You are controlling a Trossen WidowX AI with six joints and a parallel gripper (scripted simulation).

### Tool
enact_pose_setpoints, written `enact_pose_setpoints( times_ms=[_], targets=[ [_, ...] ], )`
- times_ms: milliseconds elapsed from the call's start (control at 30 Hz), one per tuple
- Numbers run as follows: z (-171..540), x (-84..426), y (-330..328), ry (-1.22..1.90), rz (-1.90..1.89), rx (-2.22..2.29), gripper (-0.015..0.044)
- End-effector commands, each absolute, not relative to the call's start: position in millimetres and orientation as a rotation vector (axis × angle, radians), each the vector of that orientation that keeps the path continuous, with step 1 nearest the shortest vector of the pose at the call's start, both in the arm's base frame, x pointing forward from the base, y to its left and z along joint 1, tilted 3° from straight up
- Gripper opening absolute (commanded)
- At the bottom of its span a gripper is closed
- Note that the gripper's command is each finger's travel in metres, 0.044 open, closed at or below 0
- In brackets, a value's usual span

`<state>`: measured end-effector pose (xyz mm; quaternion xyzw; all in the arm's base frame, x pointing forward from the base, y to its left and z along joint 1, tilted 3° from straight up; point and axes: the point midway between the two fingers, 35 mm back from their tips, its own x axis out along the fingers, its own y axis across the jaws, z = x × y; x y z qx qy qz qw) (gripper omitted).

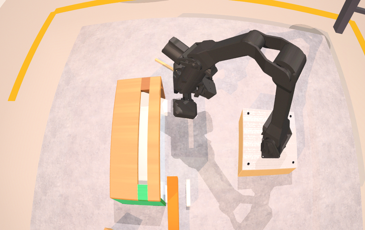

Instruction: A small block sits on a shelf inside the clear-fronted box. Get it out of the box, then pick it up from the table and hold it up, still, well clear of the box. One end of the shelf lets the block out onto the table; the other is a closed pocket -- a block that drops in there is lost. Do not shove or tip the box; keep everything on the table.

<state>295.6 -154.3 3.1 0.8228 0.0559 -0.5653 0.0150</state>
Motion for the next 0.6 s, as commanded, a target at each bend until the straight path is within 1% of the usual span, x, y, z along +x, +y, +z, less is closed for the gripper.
enact_pose_setpoints(
  times_ms=[0, 567],
  targets=[
    [0, 299, -156, 0.160, -1.719, 2.576, 0.0285],
    [-20, 300, -156, 0.160, -1.719, 2.576, 0.0285]
  ],
)
